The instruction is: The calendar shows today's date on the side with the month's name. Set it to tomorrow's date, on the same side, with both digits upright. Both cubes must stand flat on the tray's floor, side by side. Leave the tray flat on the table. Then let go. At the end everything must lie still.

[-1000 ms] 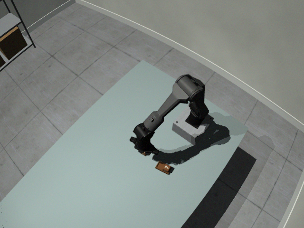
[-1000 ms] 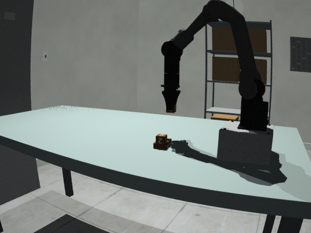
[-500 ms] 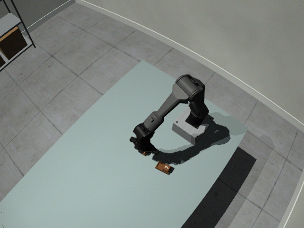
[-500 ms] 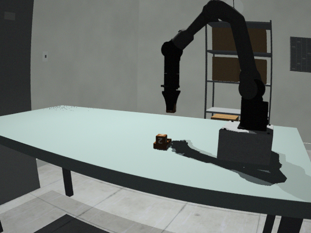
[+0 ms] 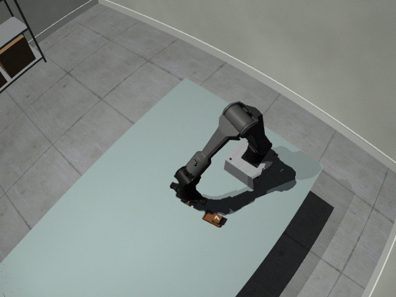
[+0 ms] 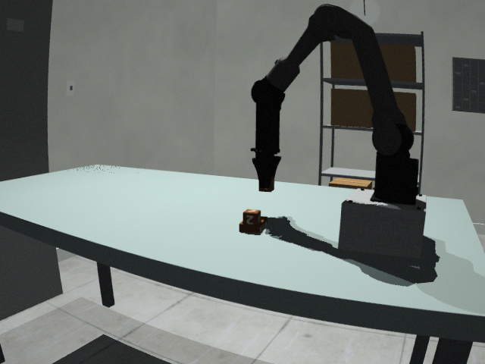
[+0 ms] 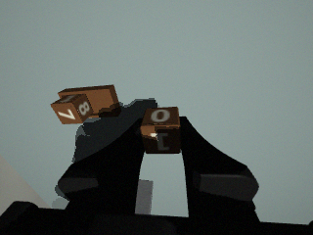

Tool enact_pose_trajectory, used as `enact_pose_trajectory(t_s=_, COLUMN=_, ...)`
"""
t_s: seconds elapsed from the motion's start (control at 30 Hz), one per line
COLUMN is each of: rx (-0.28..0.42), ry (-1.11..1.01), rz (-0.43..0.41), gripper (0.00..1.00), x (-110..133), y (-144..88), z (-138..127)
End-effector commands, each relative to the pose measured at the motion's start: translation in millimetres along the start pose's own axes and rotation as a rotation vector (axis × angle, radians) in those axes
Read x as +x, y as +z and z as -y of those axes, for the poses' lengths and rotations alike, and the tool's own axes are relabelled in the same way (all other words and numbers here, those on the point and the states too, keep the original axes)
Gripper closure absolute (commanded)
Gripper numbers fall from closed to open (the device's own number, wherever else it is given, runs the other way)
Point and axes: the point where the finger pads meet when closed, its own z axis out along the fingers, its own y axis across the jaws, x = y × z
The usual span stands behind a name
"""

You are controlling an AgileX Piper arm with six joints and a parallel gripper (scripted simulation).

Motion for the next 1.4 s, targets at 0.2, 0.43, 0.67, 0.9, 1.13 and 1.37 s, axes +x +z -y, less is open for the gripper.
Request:
enact_pose_trajectory(t_s=0.2, rx=0.000, ry=0.000, rz=-0.002, gripper=0.62, x=0.2, y=37.9, z=-0.5)
enact_pose_trajectory(t_s=0.43, rx=0.001, ry=0.000, rz=0.000, gripper=0.62, x=-0.7, y=53.0, z=-0.1)
enact_pose_trajectory(t_s=0.67, rx=0.001, ry=0.000, rz=0.001, gripper=0.62, x=-0.9, y=57.8, z=-0.1)
enact_pose_trajectory(t_s=0.9, rx=0.001, ry=0.000, rz=0.001, gripper=0.62, x=-0.9, y=57.8, z=-0.1)
enact_pose_trajectory(t_s=1.13, rx=0.001, ry=0.000, rz=0.001, gripper=0.62, x=-0.9, y=57.8, z=-0.1)
enact_pose_trajectory(t_s=1.37, rx=0.001, ry=0.000, rz=0.001, gripper=0.62, x=-0.9, y=57.8, z=-0.1)
